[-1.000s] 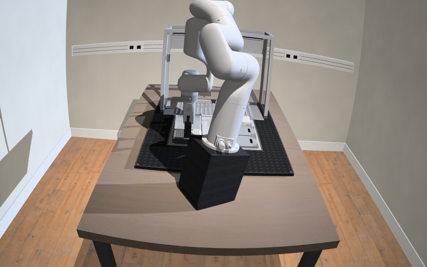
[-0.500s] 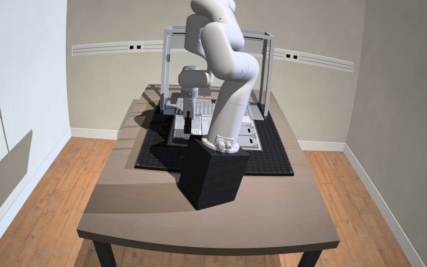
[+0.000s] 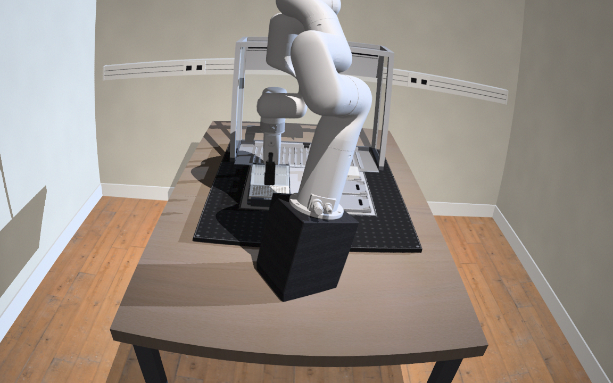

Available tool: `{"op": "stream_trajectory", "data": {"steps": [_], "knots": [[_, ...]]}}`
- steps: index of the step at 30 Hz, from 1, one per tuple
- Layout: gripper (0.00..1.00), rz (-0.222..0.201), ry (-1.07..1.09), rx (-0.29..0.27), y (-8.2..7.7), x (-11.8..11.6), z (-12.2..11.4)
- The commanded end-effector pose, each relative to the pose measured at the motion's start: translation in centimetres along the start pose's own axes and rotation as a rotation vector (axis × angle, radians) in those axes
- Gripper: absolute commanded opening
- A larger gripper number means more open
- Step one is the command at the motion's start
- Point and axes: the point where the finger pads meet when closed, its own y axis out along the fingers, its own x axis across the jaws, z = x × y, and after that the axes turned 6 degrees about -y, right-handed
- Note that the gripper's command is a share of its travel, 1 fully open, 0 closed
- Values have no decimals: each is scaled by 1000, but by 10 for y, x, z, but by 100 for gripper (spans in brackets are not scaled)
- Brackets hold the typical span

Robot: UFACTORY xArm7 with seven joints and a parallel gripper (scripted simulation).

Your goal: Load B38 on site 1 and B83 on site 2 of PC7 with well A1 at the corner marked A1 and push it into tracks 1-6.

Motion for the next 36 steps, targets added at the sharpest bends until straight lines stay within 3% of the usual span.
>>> {"op": "stream_trajectory", "data": {"steps": [1,36], "knots": [[100,-2,0,0,-7,1,0],[100,-2,0,0,-59,1,0]]}}
